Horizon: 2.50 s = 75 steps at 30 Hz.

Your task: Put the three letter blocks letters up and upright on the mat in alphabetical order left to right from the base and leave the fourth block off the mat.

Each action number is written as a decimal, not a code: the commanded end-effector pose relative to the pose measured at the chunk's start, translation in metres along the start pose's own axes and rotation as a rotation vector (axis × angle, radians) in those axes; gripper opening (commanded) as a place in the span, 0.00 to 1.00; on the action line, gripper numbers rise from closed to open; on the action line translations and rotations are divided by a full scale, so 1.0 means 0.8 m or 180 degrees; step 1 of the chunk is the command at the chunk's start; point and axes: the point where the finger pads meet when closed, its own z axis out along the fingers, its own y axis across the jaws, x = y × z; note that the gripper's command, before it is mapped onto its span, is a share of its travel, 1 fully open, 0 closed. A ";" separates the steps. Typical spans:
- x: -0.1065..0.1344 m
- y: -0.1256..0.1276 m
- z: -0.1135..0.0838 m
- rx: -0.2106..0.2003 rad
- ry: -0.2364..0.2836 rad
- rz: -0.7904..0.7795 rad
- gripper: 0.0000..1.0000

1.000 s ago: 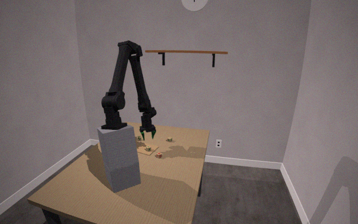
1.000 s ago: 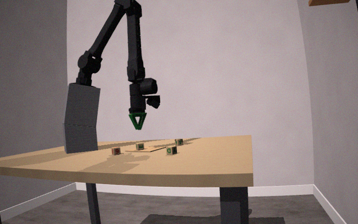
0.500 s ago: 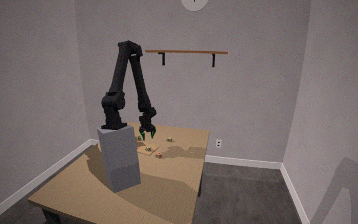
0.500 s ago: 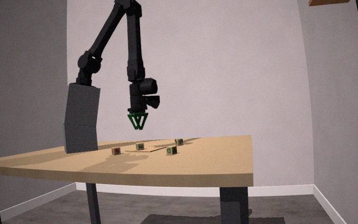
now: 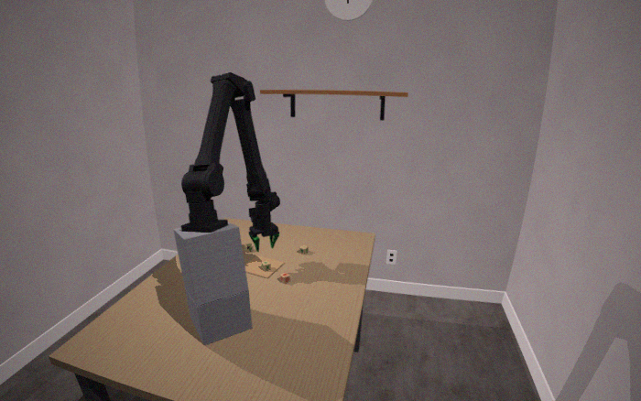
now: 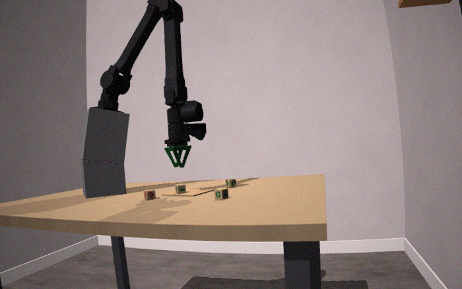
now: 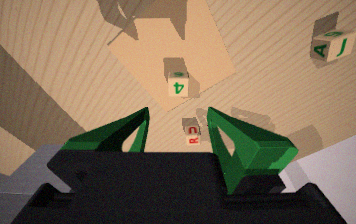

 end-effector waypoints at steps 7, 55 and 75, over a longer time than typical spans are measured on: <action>-0.002 -0.006 0.002 0.0022 -0.0036 -0.0013 0.65; -0.004 -0.005 0.065 0.0025 -0.0036 0.0001 0.65; -0.005 -0.002 0.068 0.0017 -0.0031 -0.0010 0.65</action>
